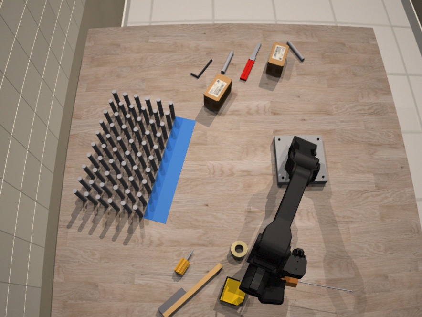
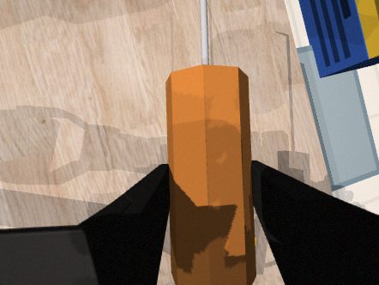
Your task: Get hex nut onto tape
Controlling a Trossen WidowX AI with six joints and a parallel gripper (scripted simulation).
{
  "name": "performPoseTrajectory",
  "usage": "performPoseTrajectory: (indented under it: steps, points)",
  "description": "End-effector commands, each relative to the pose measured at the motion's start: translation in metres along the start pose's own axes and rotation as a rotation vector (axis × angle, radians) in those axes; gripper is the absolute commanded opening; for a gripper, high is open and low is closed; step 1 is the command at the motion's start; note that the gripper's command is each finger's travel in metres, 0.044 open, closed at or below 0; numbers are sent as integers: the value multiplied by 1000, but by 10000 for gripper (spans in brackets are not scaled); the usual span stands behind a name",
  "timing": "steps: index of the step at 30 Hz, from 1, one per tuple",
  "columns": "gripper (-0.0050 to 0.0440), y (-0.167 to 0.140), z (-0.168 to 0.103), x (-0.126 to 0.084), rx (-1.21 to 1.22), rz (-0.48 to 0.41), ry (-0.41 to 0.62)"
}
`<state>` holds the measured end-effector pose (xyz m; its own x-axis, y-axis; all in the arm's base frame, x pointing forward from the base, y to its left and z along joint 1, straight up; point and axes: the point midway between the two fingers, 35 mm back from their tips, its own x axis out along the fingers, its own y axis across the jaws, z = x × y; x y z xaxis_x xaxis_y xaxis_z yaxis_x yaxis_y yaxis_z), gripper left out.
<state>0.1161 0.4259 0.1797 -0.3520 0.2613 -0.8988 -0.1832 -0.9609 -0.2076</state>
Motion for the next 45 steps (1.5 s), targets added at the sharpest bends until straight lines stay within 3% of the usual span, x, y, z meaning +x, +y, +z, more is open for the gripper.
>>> performPoseTrajectory:
  steps: [1,21,45]
  points:
    - [-50,4,-1,-24,70,-51,38]
    - [-50,47,-53,-57,670,-99,221]
    - [-50,113,-102,-94,1390,-267,429]
